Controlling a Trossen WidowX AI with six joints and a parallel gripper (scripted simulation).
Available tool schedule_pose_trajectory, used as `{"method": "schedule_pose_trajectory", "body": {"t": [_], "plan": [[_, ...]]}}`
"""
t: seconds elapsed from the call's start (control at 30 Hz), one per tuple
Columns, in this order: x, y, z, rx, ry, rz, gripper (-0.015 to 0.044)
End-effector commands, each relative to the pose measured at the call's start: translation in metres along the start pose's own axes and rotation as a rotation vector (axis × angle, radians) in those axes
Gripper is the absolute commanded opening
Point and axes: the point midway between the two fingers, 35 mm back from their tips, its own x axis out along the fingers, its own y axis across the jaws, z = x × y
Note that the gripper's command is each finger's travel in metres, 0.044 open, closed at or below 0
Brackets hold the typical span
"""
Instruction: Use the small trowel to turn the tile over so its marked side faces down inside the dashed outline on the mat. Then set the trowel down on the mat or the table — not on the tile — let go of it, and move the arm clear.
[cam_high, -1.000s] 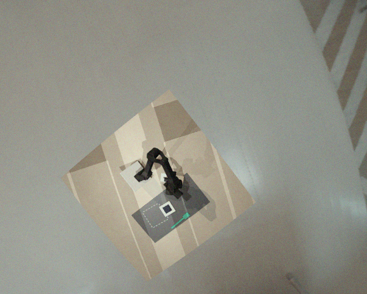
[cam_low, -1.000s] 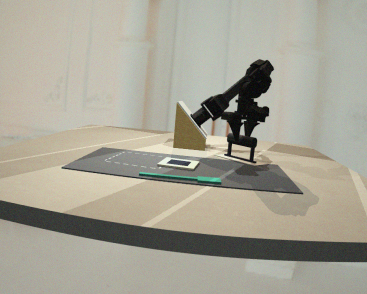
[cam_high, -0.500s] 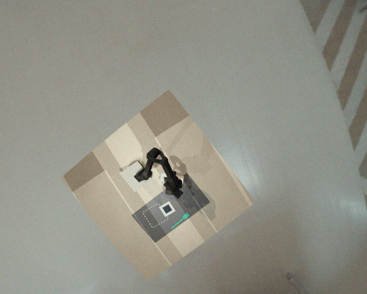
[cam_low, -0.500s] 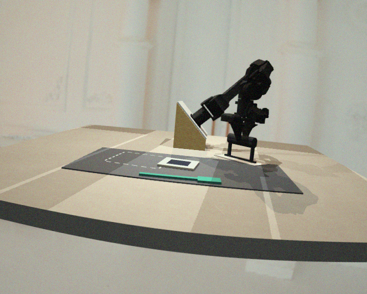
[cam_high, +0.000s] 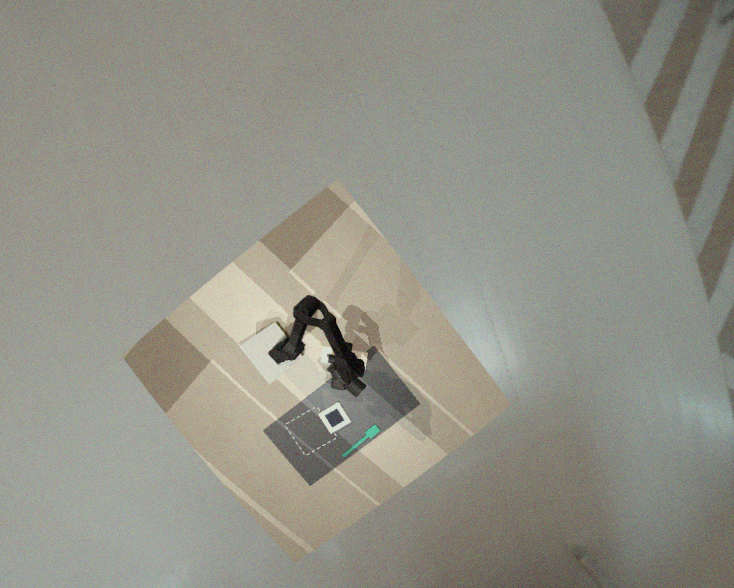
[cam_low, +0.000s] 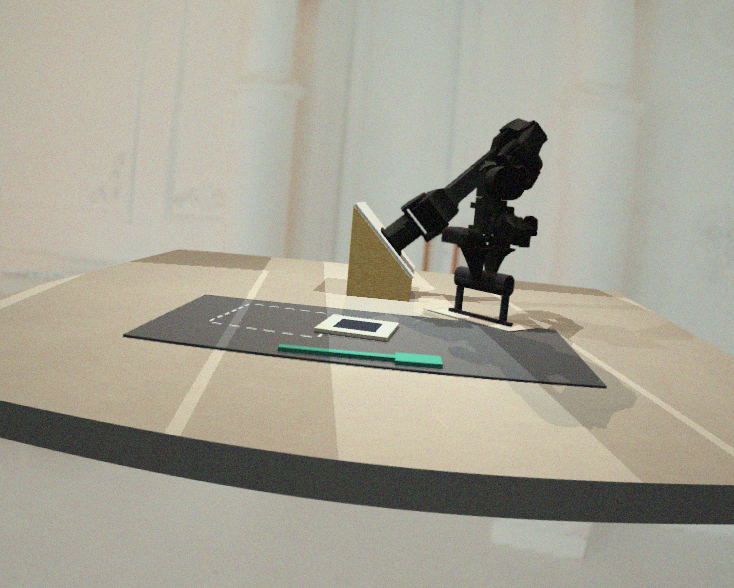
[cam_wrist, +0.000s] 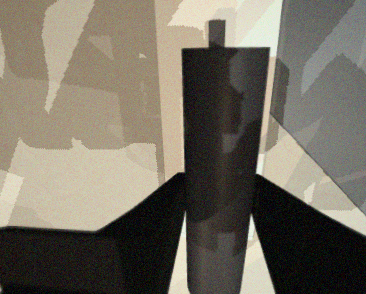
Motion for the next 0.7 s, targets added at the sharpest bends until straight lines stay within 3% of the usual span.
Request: {"method": "schedule_pose_trajectory", "body": {"t": [0.0, 0.47, 0.67], "plan": [[0.0001, -0.0002, 0.0002, -0.018, -0.001, -0.001, 0.0130], [0.0002, -0.0002, 0.0002, -0.405, -0.001, -0.002, 0.0130], [0.0002, -0.0002, 0.0002, -0.423, -0.001, -0.002, 0.0130]]}}
